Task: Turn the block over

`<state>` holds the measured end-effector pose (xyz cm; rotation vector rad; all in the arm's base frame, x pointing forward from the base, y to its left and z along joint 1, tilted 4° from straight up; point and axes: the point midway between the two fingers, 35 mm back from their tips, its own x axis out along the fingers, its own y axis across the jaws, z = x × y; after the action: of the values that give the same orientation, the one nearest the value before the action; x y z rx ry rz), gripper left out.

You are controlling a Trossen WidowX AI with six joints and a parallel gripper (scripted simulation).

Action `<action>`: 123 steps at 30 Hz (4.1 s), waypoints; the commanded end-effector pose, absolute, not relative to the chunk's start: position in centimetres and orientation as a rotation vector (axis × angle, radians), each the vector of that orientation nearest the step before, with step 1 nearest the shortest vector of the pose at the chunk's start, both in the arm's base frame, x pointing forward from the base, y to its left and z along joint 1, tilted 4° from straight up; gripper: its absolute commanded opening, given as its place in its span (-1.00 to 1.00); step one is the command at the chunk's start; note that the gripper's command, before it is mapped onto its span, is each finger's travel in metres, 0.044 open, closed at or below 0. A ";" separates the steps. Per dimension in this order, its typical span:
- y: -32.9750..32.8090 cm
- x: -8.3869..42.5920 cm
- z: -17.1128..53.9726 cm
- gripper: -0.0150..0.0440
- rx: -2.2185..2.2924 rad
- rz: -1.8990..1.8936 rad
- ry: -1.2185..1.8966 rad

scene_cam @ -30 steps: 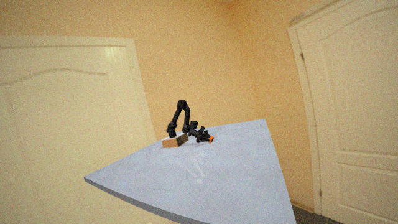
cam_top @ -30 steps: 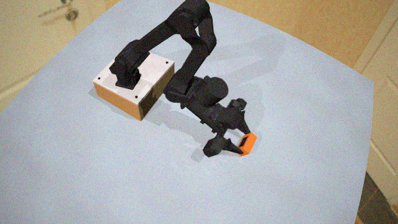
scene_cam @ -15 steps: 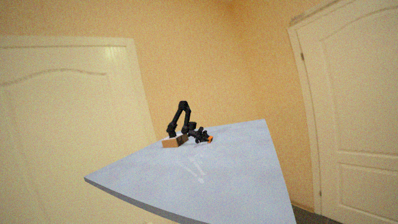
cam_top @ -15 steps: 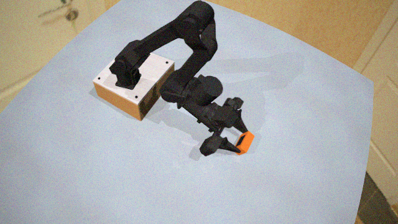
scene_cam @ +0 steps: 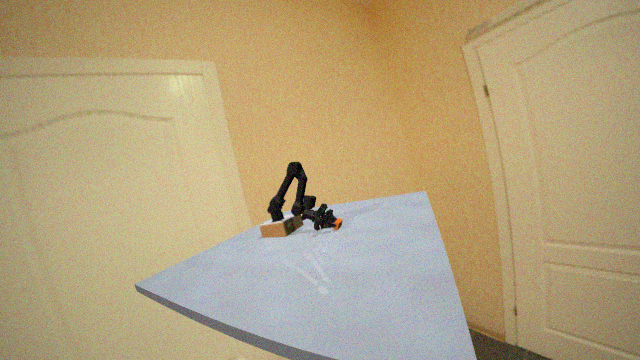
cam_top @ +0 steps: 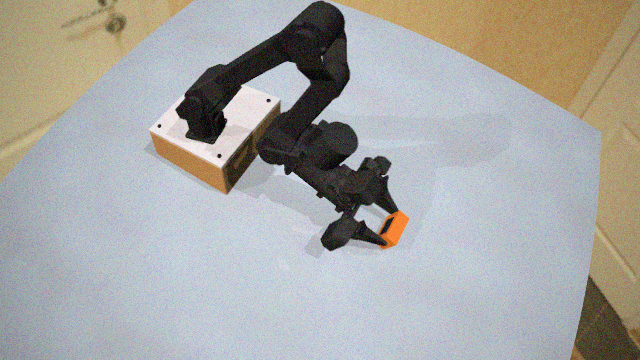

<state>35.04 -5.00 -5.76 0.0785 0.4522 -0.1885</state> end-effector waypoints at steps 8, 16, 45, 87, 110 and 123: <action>-5.0 35.0 -5.7 1.00 0.083 -0.193 0.449; -5.0 35.0 -5.7 1.00 0.083 -0.193 0.449; -5.3 36.2 -5.5 1.00 0.085 -0.191 0.555; -5.0 33.4 1.8 1.00 0.135 -0.170 0.989; -6.0 37.3 4.8 1.00 0.189 -0.132 1.577; -5.7 37.2 1.3 1.00 0.189 -0.131 1.577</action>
<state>37.66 -5.88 3.67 0.1867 1.5479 -0.1384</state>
